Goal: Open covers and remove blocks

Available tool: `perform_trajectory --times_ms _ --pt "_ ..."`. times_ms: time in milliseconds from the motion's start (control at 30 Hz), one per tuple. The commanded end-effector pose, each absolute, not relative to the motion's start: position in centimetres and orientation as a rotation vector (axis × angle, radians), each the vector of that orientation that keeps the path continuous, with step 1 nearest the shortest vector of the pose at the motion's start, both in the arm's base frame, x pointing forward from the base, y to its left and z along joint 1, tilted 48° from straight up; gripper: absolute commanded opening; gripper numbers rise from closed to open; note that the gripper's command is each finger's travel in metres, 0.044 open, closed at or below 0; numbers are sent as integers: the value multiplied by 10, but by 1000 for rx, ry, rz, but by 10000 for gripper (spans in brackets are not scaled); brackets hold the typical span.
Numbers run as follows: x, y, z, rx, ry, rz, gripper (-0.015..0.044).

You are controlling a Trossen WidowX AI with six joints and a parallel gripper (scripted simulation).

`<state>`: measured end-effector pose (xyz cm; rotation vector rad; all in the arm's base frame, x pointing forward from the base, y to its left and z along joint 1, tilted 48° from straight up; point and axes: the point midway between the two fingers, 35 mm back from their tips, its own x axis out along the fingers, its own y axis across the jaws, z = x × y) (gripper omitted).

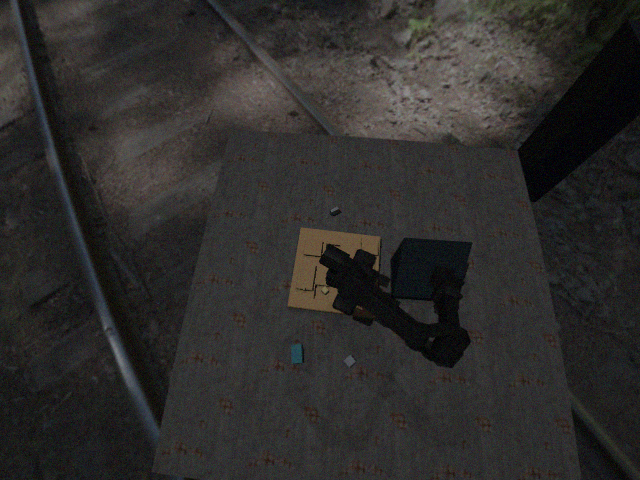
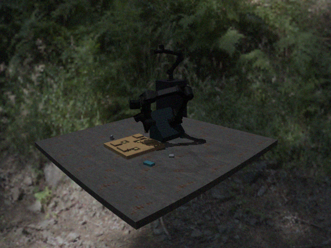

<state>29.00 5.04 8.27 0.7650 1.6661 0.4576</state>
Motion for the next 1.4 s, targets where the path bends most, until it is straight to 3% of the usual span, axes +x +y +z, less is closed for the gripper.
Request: perform_trajectory --times_ms 0,1367 --pt "292 62 98 767 1656 461 80" --pt "275 150 181 794 1663 514 80"
